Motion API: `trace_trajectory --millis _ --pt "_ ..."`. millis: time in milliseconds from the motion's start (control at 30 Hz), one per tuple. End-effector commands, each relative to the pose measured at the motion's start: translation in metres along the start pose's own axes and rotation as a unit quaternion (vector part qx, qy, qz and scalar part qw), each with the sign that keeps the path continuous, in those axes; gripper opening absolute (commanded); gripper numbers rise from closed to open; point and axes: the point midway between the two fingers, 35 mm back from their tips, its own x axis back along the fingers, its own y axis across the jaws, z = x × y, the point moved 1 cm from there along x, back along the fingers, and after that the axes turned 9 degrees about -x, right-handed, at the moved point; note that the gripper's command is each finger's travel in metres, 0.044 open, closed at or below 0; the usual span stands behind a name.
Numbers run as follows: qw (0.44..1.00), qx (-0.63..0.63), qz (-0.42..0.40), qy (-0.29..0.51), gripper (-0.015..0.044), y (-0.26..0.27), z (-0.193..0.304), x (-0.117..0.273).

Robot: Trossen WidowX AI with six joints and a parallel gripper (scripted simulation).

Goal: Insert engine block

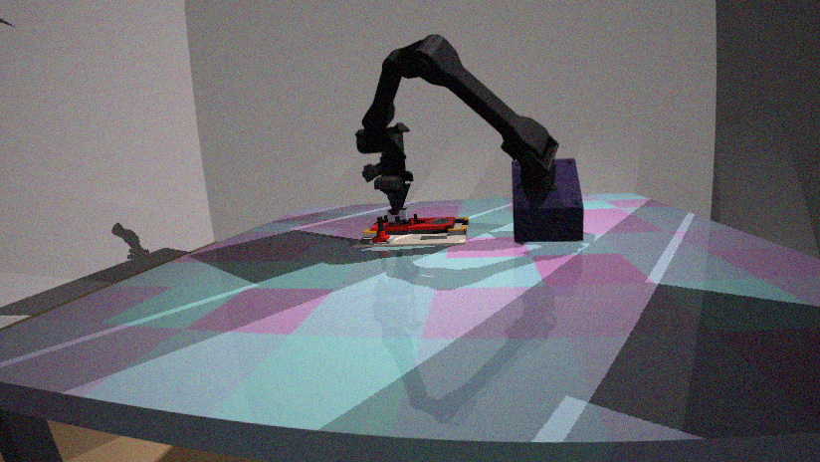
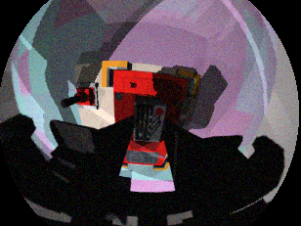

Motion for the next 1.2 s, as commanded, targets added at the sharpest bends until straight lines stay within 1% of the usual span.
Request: trace_trajectory --millis 0,1167 --pt "1.000 -0.001 -0.002 -0.002 0.0159 0.0003 -0.0006 -0.0007" --pt "1.000 -0.001 -0.002 -0.002 0.0159 0.0003 -0.0005 -0.0073"
